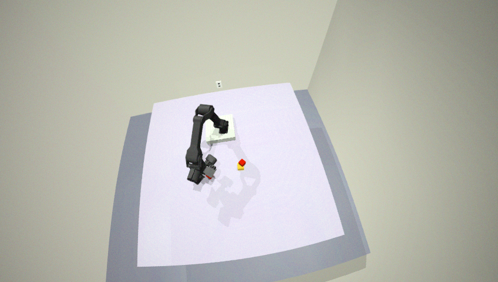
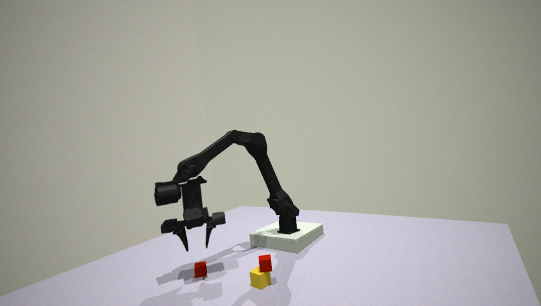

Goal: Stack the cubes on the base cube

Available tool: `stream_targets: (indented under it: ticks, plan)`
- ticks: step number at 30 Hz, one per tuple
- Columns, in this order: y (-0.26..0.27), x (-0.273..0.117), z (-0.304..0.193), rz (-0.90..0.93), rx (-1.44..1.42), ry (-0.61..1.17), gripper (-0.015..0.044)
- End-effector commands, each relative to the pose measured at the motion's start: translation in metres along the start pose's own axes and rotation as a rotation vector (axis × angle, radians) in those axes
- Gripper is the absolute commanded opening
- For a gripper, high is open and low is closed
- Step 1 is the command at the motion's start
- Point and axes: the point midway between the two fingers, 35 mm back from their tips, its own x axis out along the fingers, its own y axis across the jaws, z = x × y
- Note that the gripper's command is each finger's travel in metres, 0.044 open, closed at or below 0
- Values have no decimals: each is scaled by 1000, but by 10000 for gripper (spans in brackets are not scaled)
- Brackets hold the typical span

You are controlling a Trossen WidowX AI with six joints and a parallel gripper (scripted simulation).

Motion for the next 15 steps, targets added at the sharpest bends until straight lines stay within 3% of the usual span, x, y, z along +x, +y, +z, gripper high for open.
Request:
stream_targets:
  ticks: [1, 15]
  plan:
    - [3, 17, -2, 11, -7, 8, 265]
    - [4, 34, -2, 11, -7, 8, 265]
